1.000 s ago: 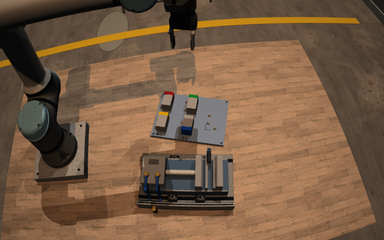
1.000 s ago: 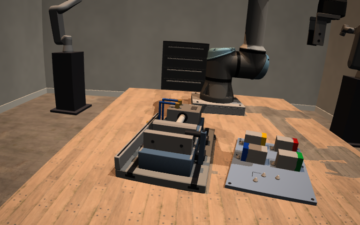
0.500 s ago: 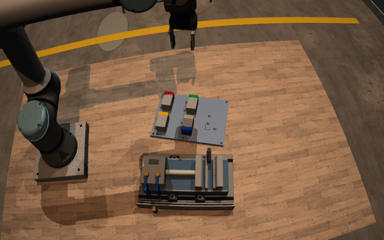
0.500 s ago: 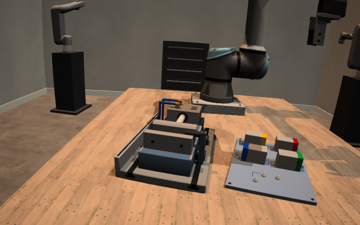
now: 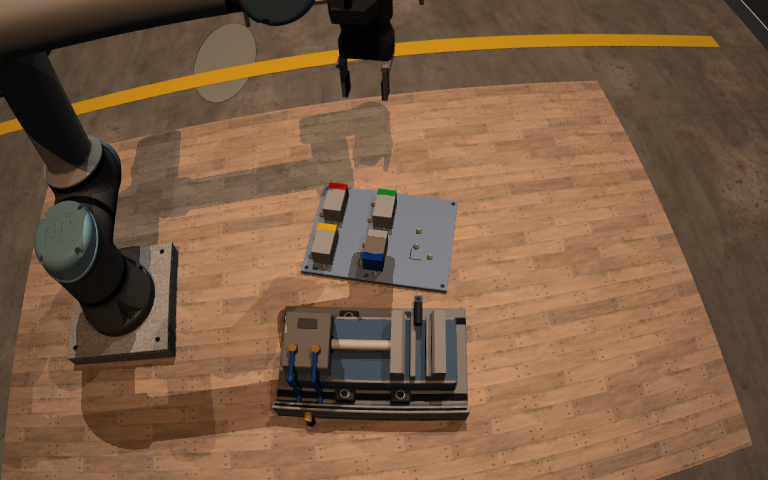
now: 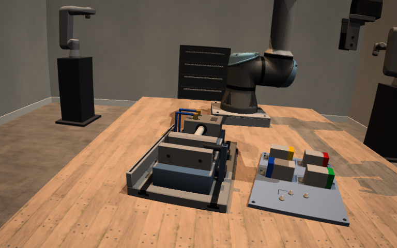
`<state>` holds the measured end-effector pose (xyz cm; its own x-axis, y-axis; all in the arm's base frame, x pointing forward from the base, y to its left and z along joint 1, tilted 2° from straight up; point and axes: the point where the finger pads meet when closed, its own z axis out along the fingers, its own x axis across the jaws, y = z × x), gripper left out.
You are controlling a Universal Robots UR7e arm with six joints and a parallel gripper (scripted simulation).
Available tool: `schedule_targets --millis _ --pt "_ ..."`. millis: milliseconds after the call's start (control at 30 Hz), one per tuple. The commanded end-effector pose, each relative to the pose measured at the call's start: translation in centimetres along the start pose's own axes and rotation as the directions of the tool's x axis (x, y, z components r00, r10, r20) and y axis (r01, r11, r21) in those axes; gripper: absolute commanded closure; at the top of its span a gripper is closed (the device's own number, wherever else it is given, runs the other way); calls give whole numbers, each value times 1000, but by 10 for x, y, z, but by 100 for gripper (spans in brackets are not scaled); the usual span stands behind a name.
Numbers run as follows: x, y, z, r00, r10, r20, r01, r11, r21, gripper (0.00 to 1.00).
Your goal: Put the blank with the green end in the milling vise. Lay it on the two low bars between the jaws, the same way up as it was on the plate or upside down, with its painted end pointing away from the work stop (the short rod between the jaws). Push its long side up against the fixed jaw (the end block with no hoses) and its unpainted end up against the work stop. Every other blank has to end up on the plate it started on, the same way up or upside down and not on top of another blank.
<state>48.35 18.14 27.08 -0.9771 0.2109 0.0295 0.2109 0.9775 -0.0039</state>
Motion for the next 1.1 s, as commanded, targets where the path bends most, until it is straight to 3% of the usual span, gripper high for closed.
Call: schedule_targets --millis 0,200,367,767,933,1067 --pt "0 0 -1 1000 0 2 0 1000 -1 0" --pt "0 0 -1 1000 0 2 0 1000 -1 0" --pt "0 -1 49 1000 0 2 0 1000 -1 0" --pt "0 -1 49 1000 0 2 0 1000 -1 0" --pt "0 -2 108 1000 0 2 0 1000 -1 0" --pt "0 -2 108 1000 0 2 0 1000 -1 0"
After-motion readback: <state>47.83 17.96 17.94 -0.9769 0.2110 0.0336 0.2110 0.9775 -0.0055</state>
